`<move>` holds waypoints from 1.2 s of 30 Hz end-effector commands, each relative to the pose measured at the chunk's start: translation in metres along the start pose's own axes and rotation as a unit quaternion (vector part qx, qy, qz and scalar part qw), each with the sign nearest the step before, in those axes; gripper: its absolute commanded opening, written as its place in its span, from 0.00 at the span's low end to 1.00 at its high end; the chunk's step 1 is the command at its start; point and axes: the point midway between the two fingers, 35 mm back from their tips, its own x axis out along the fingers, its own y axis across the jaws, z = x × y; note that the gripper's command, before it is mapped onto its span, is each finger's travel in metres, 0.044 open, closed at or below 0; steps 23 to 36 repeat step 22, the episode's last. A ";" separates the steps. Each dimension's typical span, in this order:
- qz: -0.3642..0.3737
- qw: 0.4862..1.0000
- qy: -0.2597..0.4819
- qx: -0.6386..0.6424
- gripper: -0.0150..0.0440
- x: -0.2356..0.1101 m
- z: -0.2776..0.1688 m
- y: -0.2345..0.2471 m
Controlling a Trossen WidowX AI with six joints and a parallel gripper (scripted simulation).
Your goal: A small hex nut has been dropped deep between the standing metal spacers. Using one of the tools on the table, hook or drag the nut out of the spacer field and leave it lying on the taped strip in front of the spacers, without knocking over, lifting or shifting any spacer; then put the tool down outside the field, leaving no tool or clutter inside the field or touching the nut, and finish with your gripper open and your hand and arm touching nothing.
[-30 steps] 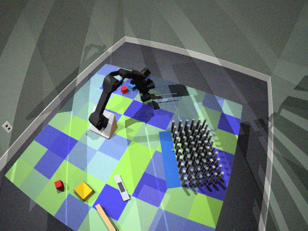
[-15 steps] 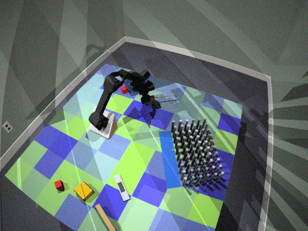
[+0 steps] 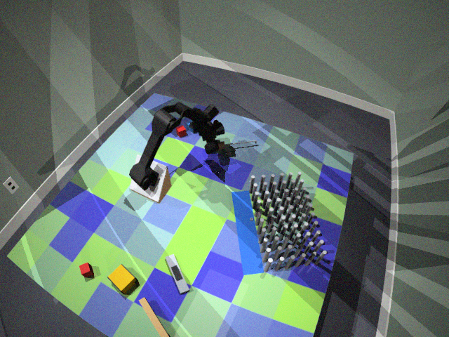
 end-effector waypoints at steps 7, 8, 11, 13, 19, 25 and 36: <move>0.000 1.000 0.000 0.000 0.34 0.004 -0.003 -0.001; 0.000 1.000 0.000 0.000 0.39 0.004 -0.003 -0.001; 0.000 1.000 0.000 0.000 0.52 0.004 -0.003 -0.001; 0.000 1.000 0.000 0.000 0.61 0.004 -0.003 -0.001; 0.000 1.000 0.000 0.000 0.88 0.004 -0.003 -0.001; 0.000 1.000 0.000 0.000 1.00 0.004 -0.003 -0.001; 0.000 1.000 0.000 0.000 1.00 0.004 -0.003 -0.001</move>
